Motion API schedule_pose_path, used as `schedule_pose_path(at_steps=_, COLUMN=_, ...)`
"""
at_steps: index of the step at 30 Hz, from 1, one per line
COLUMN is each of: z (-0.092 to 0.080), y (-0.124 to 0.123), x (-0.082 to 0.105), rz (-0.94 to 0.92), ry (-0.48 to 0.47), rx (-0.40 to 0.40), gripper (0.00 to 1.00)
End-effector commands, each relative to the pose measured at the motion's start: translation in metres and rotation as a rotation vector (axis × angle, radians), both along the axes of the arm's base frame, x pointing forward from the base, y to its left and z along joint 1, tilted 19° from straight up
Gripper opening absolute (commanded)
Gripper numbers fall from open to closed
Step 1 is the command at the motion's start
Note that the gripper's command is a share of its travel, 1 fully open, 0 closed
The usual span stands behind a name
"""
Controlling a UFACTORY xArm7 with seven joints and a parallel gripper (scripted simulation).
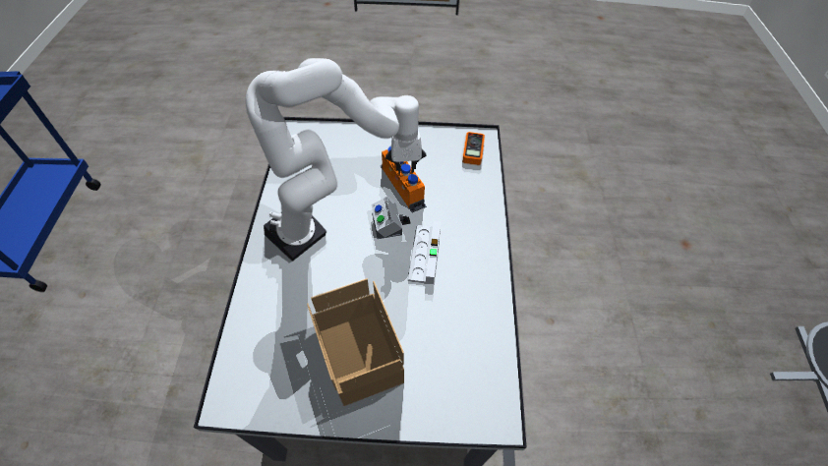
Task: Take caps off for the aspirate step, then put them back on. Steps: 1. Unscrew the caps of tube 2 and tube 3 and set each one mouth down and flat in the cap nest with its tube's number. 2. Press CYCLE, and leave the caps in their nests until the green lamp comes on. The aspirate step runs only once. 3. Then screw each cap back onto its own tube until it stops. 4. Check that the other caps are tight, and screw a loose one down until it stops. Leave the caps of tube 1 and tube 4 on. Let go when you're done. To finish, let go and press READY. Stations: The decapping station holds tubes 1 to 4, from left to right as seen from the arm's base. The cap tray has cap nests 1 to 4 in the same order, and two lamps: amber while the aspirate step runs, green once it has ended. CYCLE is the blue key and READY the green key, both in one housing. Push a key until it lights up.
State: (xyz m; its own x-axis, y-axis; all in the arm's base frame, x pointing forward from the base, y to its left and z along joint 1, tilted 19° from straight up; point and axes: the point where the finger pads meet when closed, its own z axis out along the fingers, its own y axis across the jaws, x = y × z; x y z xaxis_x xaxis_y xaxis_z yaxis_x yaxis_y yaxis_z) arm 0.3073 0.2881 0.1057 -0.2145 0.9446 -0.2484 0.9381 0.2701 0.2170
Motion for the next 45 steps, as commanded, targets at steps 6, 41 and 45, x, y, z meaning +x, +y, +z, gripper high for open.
schedule_pose_path(at_steps=6, z=0.0019, y=0.0023, x=0.0004, rz=0.002, ry=-0.002, rx=0.004, gripper=0.46)
schedule_pose_path(at_steps=41, z=0.0027, y=0.0026, x=0.0001, rz=1.097, ry=0.212, rx=-0.314, gripper=0.46)
schedule_pose_path(at_steps=45, z=0.0027, y=0.0026, x=0.0001, rz=1.114, ry=0.215, rx=-0.319, gripper=0.46)
